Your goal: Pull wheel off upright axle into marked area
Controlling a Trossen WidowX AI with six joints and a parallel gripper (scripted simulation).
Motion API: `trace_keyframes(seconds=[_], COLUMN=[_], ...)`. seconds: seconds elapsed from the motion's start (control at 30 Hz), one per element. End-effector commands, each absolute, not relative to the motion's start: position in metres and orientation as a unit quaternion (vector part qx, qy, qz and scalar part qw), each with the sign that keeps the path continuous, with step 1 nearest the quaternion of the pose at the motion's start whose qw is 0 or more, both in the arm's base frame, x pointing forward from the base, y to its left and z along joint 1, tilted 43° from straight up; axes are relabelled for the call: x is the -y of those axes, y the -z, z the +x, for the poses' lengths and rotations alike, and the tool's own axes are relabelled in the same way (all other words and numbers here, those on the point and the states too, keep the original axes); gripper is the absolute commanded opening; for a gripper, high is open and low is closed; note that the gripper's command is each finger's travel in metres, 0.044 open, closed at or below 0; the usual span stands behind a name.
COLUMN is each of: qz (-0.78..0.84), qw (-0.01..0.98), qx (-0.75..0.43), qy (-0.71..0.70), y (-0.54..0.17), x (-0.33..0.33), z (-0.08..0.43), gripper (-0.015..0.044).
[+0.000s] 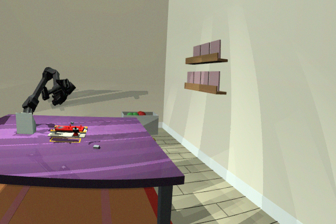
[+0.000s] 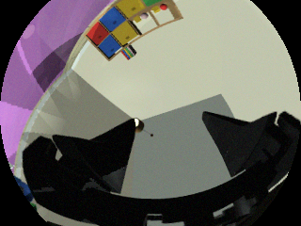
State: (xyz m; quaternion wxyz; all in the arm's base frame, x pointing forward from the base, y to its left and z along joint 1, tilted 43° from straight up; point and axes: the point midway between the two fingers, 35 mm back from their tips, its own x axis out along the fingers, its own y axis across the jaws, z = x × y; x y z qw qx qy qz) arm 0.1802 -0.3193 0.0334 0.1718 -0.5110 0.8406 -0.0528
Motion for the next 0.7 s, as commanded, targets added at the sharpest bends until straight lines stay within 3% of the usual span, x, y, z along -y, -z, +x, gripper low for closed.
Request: trace_keyframes(seconds=[0.0,0.1,0.37,0.67], qz=[-0.512,-0.524,-0.472,-0.250], qw=[0.176,0.241,0.469,0.663], qx=[-0.839,-0.816,-0.746,-0.695], qy=[0.052,0.039,-0.029,-0.120], y=[-0.032,-0.016,0.036,0.064], x=[0.320,0.323,0.304,0.240], z=[0.182,0.201,0.258,0.298], gripper=[0.0374,0.0300,0.0300,0.0300])
